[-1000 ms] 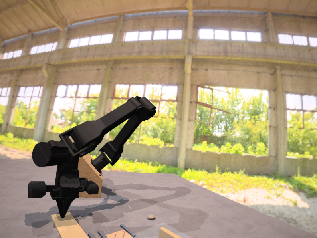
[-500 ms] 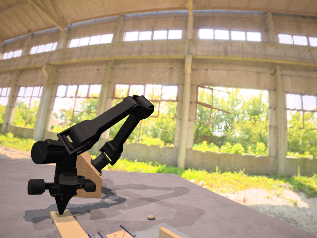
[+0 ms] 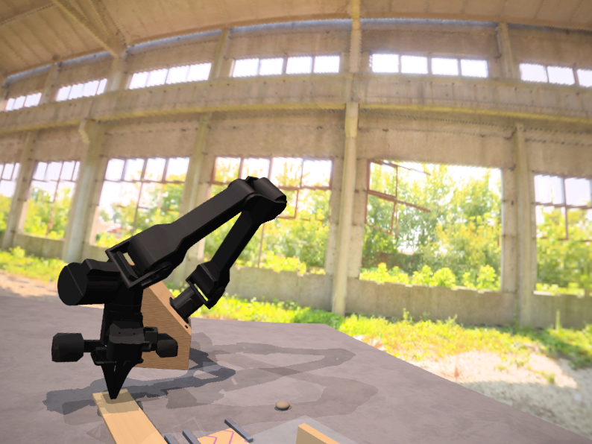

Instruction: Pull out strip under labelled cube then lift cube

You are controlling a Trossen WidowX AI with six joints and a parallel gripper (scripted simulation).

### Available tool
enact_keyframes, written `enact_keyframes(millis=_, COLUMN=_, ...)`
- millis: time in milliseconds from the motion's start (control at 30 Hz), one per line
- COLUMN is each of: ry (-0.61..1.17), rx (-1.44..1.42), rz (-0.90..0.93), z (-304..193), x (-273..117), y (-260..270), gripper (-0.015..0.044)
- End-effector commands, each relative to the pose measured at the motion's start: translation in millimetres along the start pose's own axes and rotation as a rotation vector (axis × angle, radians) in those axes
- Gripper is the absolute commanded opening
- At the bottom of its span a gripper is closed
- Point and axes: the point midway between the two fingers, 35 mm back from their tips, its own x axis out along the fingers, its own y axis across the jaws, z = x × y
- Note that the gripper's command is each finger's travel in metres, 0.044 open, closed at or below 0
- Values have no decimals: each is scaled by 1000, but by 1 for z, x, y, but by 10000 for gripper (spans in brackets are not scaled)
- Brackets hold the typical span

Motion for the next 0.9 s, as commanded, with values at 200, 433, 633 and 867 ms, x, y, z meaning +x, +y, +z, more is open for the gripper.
enact_keyframes(millis=200, ry=30, rx=9, rz=16, z=-9, x=6, y=5, gripper=0)
enact_keyframes(millis=433, ry=30, rx=9, rz=16, z=-9, x=6, y=5, gripper=0)
enact_keyframes(millis=633, ry=24, rx=7, rz=9, z=2, x=-32, y=-2, gripper=0)
enact_keyframes(millis=867, ry=30, rx=-5, rz=14, z=5, x=-42, y=-1, gripper=26)
